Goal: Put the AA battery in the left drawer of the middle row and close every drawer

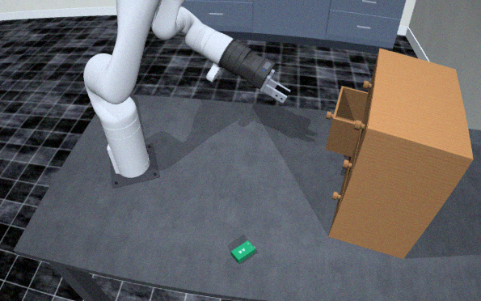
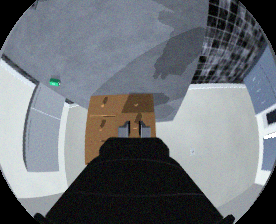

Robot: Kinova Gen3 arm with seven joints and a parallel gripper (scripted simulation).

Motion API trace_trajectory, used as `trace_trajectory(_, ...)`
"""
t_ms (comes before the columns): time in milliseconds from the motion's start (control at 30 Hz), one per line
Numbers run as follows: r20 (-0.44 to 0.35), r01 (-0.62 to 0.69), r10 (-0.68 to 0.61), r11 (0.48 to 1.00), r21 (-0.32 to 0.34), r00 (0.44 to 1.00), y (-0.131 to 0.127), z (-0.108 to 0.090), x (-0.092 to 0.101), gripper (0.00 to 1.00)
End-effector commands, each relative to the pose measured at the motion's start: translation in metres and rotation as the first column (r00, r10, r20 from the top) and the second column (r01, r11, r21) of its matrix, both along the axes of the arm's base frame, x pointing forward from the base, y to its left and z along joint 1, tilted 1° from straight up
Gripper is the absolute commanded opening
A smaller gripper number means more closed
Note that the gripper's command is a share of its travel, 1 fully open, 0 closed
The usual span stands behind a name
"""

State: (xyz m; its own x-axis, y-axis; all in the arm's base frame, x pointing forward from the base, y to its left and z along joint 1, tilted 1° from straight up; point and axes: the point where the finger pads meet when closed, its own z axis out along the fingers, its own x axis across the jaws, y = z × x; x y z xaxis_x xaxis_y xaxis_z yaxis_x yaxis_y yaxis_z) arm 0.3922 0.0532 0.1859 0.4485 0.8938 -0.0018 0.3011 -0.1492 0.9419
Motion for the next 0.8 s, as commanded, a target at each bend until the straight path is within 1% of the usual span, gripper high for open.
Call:
trace_trajectory(0, 0.005, -0.005, 0.005, 1.000, 0.001, 1.000, -0.0012, 0.0007, 0.0004, 0.00)
trace_trajectory(500, 0.005, -0.005, 0.005, 1.000, -0.001, 1.000, -0.0015, 0.0006, 0.0007, 0.00)
trace_trajectory(700, 0.004, -0.017, 0.017, 1.000, -0.018, 1.000, -0.0006, -0.0020, 0.0101, 0.00)
trace_trajectory(767, 0.004, -0.017, 0.017, 1.000, -0.018, 1.000, -0.0006, -0.0020, 0.0101, 0.00)
